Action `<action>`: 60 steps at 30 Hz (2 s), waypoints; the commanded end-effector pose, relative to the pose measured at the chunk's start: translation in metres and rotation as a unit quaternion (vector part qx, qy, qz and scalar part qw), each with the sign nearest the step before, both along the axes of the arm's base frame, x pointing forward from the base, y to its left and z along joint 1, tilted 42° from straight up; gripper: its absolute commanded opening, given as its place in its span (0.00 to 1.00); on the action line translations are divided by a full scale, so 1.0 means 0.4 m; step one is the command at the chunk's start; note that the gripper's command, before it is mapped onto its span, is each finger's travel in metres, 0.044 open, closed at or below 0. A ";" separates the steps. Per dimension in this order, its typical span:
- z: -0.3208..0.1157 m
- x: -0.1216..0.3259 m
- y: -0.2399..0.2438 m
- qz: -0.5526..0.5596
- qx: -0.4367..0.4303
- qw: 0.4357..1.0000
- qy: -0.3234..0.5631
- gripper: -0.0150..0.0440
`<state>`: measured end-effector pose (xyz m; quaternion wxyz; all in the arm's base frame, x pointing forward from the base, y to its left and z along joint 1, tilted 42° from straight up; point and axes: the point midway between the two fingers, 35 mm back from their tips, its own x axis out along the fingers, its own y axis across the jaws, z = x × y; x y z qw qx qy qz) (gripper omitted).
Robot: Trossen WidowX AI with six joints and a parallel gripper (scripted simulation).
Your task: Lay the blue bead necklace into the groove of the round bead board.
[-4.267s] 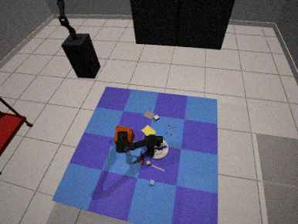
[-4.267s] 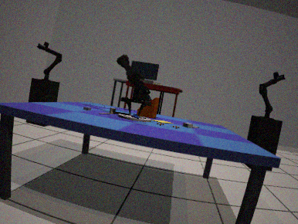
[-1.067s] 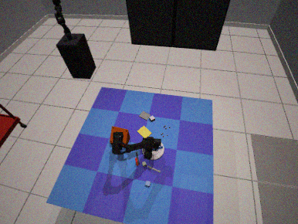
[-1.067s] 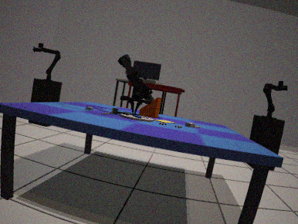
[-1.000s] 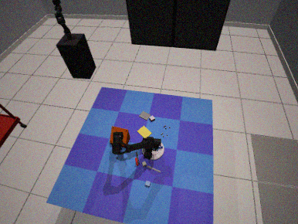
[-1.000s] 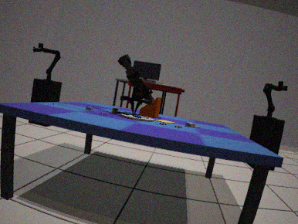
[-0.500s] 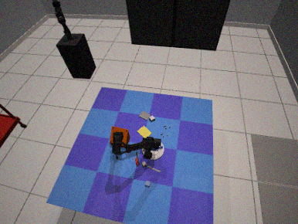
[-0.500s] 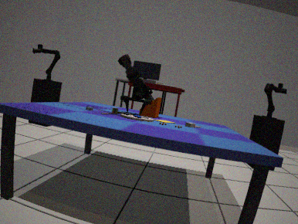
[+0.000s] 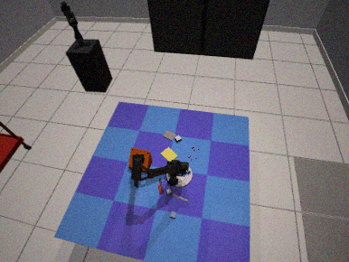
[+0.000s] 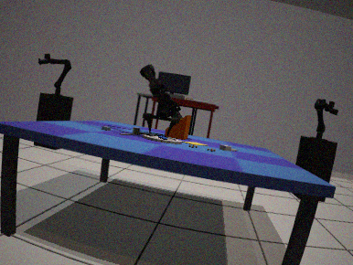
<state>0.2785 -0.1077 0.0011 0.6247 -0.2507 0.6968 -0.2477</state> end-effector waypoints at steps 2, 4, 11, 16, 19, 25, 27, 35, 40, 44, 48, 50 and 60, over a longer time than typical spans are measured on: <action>0.000 0.000 0.000 -0.001 -0.001 1.000 0.000 1.00; 0.000 0.000 0.000 -0.001 -0.001 1.000 0.000 1.00; 0.000 0.000 0.000 -0.001 -0.001 1.000 0.000 1.00; 0.000 0.003 0.001 0.000 -0.001 1.000 0.000 0.96; 0.001 0.049 0.017 0.012 0.001 1.000 0.011 0.82; -0.003 0.157 0.068 0.045 0.006 0.998 0.039 0.68; -0.006 0.191 0.088 0.056 0.008 0.997 0.048 0.68; -0.016 0.213 0.096 0.064 0.008 0.996 0.055 0.68; -0.020 0.211 0.087 0.063 0.007 0.997 0.049 0.68; -0.025 0.211 0.083 0.063 0.007 0.997 0.050 0.68; -0.037 0.210 0.074 0.063 0.007 0.997 0.051 0.68; -0.043 0.210 0.068 0.063 0.008 0.997 0.051 0.68; -0.075 0.206 0.042 0.064 0.008 0.996 0.054 0.68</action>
